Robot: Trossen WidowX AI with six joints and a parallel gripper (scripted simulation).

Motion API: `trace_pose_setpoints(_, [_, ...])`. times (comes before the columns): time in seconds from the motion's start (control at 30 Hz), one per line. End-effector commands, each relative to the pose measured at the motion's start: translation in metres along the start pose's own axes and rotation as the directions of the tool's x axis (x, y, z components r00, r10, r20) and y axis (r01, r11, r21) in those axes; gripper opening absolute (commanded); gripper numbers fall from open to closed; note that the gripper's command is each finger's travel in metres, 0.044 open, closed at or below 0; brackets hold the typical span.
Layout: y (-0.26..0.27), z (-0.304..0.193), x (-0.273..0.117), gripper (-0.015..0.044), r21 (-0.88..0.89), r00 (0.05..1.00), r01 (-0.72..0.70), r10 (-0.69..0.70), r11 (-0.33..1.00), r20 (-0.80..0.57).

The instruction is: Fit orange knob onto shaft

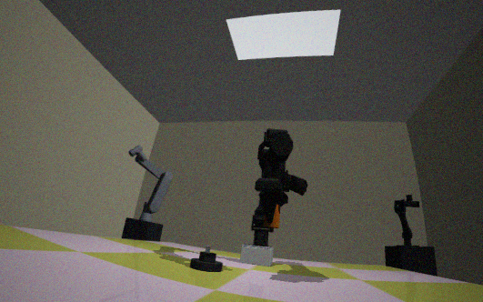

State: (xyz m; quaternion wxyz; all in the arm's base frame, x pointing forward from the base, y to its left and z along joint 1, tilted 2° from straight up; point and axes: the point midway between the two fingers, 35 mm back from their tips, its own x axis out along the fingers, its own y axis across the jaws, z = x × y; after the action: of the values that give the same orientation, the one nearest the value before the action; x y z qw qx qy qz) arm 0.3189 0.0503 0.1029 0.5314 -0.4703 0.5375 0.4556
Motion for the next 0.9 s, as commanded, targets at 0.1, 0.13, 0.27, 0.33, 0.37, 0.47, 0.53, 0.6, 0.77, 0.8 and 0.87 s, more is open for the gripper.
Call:
trace_pose_setpoints(0.1, [-0.009,-0.018,0.005,0.0000,0.005,1.000,0.005,-0.005,1.000,0.001])
trace_pose_setpoints(0.13, [-0.010,-0.021,0.006,0.0000,0.008,1.000,0.006,-0.006,1.000,0.001])
trace_pose_setpoints(0.27, [-0.014,-0.032,0.009,0.0000,0.021,1.000,0.010,-0.010,1.000,0.001])
trace_pose_setpoints(0.33, [-0.016,-0.038,0.011,0.0000,0.027,1.000,0.013,-0.013,1.000,0.001])
trace_pose_setpoints(0.37, [-0.017,-0.041,0.011,0.0000,0.027,1.000,0.013,-0.013,1.000,0.001])
trace_pose_setpoints(0.47, [-0.020,-0.050,0.014,0.0000,0.024,1.000,0.012,-0.012,1.000,0.000])
trace_pose_setpoints(0.53, [-0.021,-0.056,0.015,0.0000,0.022,1.000,0.012,-0.012,1.000,-0.001])
trace_pose_setpoints(0.6, [-0.023,-0.062,0.017,0.0000,0.021,1.000,0.011,-0.011,1.000,-0.002])
trace_pose_setpoints(0.77, [-0.026,-0.077,0.021,0.0000,0.017,1.000,0.010,-0.010,1.000,-0.004])
trace_pose_setpoints(0.8, [-0.026,-0.081,0.022,0.0000,0.016,1.000,0.010,-0.010,1.000,-0.004])
trace_pose_setpoints(0.87, [-0.027,-0.087,0.023,0.0000,0.014,1.000,0.009,-0.009,1.000,-0.005])
